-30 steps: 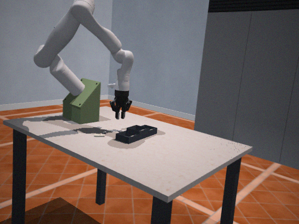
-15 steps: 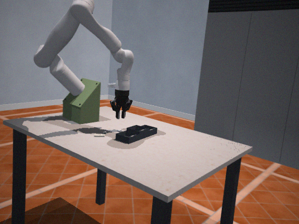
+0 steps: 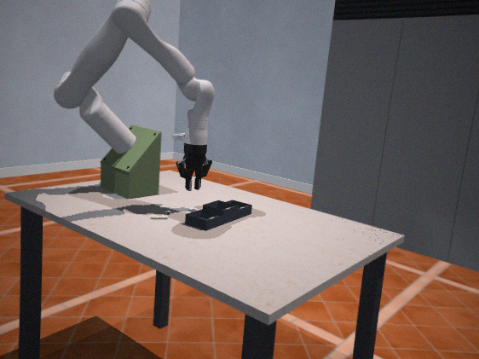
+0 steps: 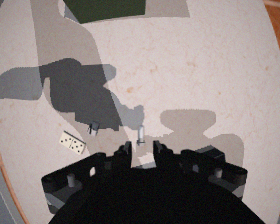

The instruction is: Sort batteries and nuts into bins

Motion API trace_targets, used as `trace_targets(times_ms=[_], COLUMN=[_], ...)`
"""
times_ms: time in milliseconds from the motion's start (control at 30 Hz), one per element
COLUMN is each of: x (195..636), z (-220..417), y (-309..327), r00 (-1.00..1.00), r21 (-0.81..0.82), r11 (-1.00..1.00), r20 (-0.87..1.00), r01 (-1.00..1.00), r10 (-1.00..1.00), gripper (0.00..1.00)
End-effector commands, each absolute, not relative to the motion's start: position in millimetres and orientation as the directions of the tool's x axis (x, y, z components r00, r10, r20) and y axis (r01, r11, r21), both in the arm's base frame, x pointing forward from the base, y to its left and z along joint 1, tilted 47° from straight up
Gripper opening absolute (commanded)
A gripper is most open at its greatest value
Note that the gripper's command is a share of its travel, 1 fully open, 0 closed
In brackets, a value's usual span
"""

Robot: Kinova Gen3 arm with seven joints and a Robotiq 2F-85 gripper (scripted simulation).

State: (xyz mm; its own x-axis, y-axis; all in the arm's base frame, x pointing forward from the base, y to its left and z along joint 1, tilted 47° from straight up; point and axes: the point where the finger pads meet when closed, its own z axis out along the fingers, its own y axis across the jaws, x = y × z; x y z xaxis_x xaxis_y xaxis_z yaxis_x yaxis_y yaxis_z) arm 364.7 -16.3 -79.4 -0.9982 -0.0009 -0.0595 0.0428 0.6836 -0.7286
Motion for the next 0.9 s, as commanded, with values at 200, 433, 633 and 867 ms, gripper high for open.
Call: trace_targets(times_ms=[200, 433, 633, 867], x=[365, 364, 364, 364], z=[-90, -106, -120, -121], y=[-27, -45, -60, -60], r00=[-0.998, -0.998, -0.998, -0.998], r21=[-0.728, -0.728, -0.728, -0.728], r11=[0.684, 0.684, 0.684, 0.684], r20=[-0.06, -0.06, -0.06, -0.06], r01=[0.043, 0.043, 0.043, 0.043], r10=[-0.002, -0.002, -0.002, -0.002], gripper=[0.3, 0.3, 0.3, 0.3])
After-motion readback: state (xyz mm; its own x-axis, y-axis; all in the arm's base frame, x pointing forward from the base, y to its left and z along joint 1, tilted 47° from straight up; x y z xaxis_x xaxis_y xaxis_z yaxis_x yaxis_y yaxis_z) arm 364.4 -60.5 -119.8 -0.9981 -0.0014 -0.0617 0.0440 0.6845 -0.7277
